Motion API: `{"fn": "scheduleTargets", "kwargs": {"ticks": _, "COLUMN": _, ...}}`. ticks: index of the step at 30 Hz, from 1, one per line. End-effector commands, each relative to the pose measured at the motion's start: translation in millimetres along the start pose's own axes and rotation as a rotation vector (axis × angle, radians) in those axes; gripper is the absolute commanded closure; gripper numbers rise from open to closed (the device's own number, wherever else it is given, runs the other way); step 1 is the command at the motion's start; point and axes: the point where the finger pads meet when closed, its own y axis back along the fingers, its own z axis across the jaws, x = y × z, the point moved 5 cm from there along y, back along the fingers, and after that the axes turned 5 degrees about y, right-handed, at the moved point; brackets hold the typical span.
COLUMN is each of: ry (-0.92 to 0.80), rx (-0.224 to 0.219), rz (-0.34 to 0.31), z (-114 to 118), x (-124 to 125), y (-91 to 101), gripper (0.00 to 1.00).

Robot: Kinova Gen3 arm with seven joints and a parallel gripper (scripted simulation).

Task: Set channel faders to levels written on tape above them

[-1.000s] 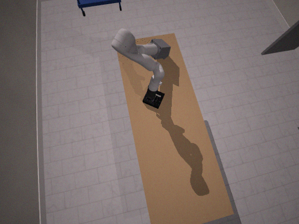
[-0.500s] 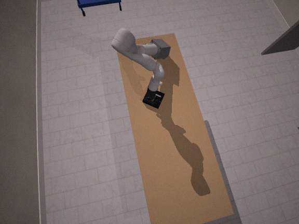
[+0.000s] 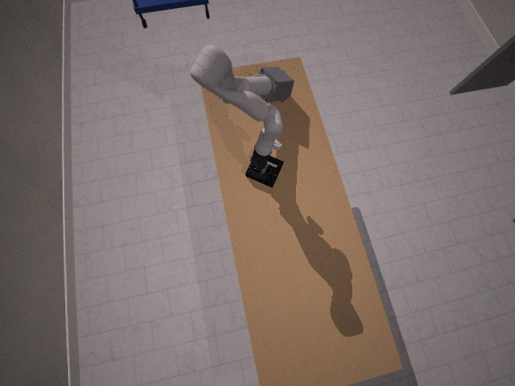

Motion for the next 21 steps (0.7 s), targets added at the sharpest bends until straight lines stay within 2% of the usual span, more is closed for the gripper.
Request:
{"fn": "scheduleTargets", "kwargs": {"ticks": 1, "ry": -0.011, "rx": -0.01, "rz": -0.001, "z": 2, "x": 1, "y": 3.1, "gripper": 0.0}}
{"fn": "scheduleTargets", "kwargs": {"ticks": 16, "ry": -0.629, "rx": 0.048, "rz": 0.05, "z": 6, "x": 6, "y": 22.3, "gripper": 0.0}}
{"fn": "scheduleTargets", "kwargs": {"ticks": 18, "ry": -0.629, "rx": 0.048, "rz": 0.05, "z": 6, "x": 6, "y": 22.3, "gripper": 0.0}}
{"fn": "scheduleTargets", "kwargs": {"ticks": 21, "ry": -0.77, "rx": 0.064, "rz": 0.061, "z": 6, "x": 6, "y": 26.8, "gripper": 0.0}}
